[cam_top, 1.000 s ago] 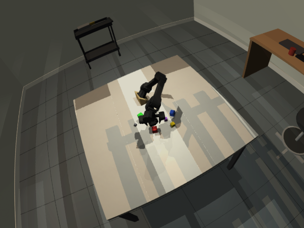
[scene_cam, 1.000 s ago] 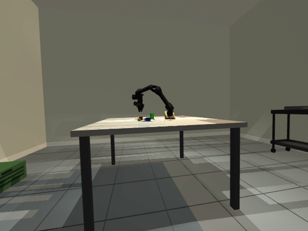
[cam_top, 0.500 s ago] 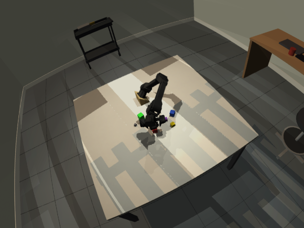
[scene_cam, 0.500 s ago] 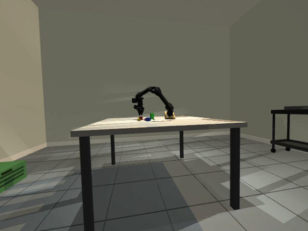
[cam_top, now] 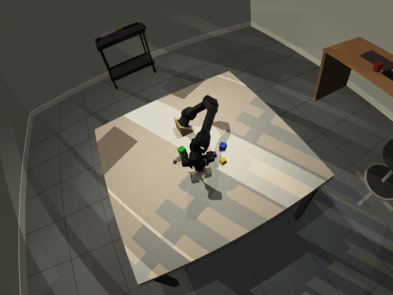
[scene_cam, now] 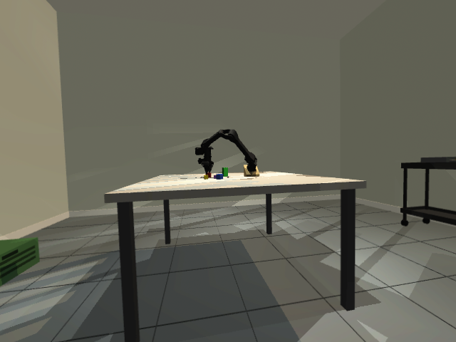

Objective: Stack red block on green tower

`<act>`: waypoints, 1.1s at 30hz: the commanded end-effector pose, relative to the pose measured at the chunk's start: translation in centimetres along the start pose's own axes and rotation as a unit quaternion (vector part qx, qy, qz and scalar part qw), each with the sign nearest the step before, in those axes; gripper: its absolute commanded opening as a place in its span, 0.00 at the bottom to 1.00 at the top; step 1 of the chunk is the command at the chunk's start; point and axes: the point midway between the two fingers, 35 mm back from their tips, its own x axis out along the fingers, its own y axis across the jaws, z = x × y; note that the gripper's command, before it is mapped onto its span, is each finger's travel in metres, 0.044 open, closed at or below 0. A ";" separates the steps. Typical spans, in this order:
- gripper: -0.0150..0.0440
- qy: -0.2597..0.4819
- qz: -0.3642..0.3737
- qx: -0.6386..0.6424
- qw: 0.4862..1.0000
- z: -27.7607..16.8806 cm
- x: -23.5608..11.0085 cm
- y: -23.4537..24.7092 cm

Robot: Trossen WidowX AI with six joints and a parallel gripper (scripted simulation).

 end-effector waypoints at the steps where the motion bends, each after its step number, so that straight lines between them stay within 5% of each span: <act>1: 1.00 0.004 0.002 0.004 1.000 -0.2 1.0 0.0; 29: 1.00 0.004 0.002 0.004 1.000 -0.3 2.4 0.0; 33: 0.82 0.004 0.002 0.004 1.000 -0.3 2.4 0.0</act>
